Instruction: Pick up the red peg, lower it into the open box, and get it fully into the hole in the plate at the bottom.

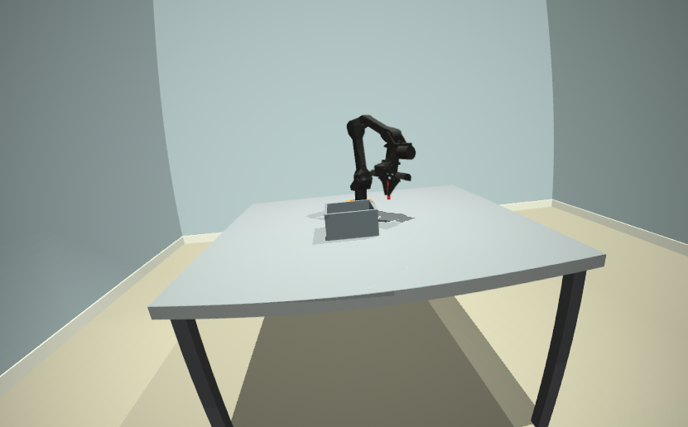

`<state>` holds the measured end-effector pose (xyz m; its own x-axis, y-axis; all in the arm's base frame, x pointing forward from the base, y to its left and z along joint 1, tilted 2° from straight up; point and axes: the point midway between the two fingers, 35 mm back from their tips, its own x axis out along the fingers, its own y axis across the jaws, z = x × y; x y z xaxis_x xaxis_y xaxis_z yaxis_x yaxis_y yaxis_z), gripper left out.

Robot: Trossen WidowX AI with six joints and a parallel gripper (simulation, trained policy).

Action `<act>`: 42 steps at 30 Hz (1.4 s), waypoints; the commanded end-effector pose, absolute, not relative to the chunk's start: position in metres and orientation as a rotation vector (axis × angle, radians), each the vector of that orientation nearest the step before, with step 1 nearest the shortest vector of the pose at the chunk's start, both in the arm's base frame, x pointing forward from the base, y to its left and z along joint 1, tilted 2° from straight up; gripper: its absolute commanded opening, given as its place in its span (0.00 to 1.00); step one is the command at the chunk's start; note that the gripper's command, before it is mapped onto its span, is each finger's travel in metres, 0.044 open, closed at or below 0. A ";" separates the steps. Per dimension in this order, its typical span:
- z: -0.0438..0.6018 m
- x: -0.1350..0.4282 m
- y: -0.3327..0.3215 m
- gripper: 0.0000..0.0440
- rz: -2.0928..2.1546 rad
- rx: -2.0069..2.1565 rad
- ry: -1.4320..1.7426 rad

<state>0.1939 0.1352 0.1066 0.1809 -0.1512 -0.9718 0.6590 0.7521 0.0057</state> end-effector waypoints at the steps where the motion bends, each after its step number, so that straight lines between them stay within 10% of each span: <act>1: 0.114 0.203 0.128 0.00 -0.634 0.509 1.238; 42: 0.105 0.333 -0.004 0.00 -0.780 0.595 1.131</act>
<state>0.3283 -0.0001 0.1097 0.2238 -0.2517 -0.9416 0.8061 0.5909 0.0336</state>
